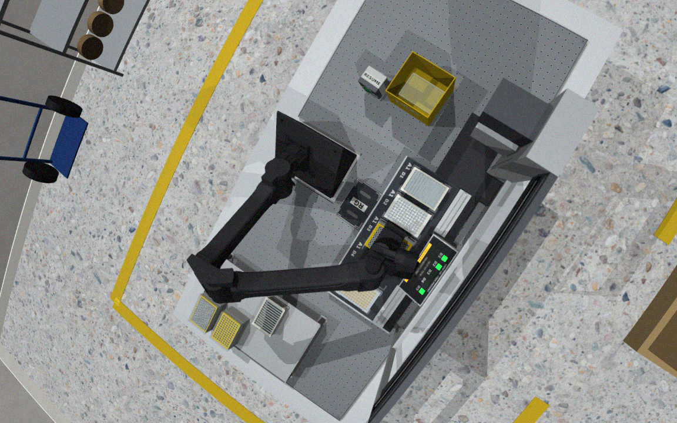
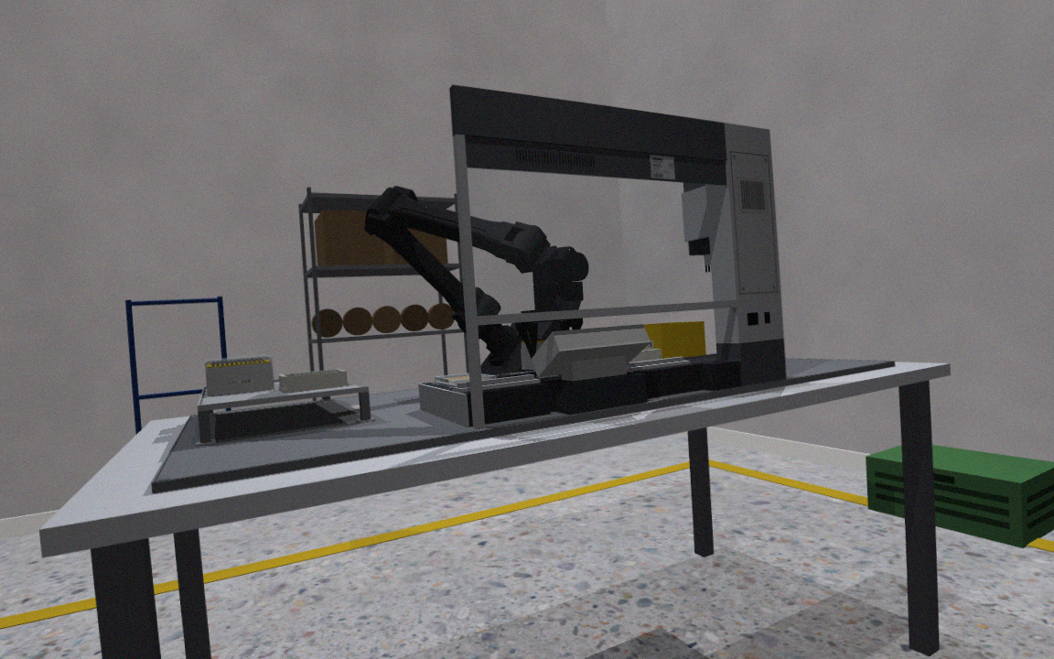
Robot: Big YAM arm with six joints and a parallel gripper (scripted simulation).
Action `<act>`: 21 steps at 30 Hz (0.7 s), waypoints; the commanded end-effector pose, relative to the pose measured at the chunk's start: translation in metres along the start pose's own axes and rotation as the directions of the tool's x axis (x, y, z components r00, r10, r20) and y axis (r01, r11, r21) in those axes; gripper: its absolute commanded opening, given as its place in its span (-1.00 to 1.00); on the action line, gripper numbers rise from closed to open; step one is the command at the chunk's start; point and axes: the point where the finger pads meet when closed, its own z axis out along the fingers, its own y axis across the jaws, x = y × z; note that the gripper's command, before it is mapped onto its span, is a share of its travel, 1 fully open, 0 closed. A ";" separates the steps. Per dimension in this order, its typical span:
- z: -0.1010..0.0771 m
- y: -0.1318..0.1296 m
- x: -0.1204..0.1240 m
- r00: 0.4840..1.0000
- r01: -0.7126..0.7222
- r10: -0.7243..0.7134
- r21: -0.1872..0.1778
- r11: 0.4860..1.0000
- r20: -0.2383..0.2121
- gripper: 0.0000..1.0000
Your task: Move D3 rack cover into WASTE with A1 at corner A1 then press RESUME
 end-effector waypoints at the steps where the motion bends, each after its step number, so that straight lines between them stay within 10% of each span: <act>1: -0.009 -0.002 -0.010 0.999 -0.020 0.020 -0.005 1.000 0.031 -1.00; 21: 0.004 -0.004 -0.006 1.000 -0.016 0.016 -0.001 1.000 0.013 -1.00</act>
